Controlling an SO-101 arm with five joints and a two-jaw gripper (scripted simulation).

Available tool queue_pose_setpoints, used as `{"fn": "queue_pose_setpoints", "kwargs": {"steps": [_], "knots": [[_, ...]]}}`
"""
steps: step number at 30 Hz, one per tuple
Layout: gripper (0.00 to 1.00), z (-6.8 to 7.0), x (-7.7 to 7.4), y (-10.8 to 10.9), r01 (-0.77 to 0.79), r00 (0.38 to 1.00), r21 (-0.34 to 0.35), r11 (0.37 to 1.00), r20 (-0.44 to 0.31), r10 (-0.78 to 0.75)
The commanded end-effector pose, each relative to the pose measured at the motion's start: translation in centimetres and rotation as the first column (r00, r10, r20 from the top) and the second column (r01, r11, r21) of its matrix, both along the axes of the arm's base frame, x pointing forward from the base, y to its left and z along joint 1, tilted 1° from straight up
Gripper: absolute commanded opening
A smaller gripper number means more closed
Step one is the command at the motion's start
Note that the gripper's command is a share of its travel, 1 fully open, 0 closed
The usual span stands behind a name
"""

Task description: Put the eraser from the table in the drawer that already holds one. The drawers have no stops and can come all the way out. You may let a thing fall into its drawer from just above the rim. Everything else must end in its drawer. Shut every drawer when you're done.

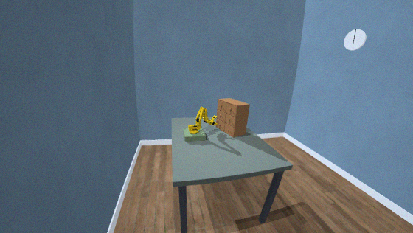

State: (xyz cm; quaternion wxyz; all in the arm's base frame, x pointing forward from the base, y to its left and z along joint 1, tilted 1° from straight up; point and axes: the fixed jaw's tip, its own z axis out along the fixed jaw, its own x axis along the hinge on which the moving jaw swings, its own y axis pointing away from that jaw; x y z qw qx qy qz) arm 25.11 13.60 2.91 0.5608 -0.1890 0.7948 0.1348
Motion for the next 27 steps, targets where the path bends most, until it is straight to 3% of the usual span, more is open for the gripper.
{"fn": "queue_pose_setpoints", "kwargs": {"steps": [1,3,15,20,27], "knots": [[0.21,-0.4,0.9,0.1,0.013,1.000,0.008,1.000,-0.002,-0.013],[0.21,-0.7,1.5,0.3,0.015,1.000,0.008,1.000,-0.002,-0.015],[0.21,-0.7,1.5,0.3,0.015,1.000,0.008,1.000,-0.002,-0.015],[0.21,-1.4,2.8,0.8,0.020,1.000,0.008,1.000,-0.002,-0.020],[0.21,-1.4,2.8,0.8,0.020,1.000,0.008,1.000,-0.002,-0.020]]}}
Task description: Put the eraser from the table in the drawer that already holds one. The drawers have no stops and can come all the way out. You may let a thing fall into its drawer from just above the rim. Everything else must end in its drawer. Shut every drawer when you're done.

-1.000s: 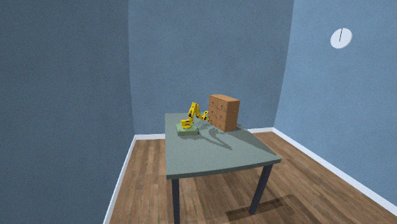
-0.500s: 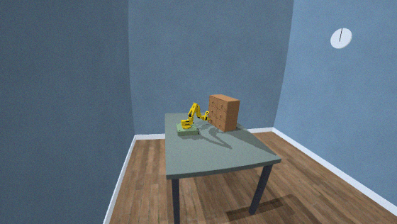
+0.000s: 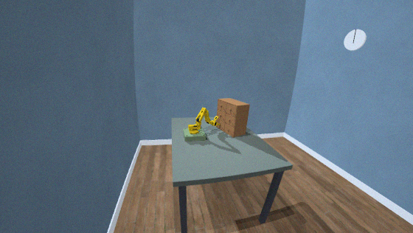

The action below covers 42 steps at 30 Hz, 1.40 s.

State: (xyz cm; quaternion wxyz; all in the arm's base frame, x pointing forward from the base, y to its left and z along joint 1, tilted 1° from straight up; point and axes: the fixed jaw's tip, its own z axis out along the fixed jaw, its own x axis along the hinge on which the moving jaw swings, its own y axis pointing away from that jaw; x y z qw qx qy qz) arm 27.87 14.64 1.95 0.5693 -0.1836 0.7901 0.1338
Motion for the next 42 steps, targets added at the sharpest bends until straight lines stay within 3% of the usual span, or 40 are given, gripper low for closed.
{"fn": "queue_pose_setpoints", "kwargs": {"steps": [1,42], "knots": [[0.21,-0.48,0.08,-0.22,0.010,1.000,-0.001,1.000,-0.020,-0.010],[0.21,-1.39,0.61,-0.32,0.020,1.000,-0.001,1.000,-0.019,-0.020]]}}
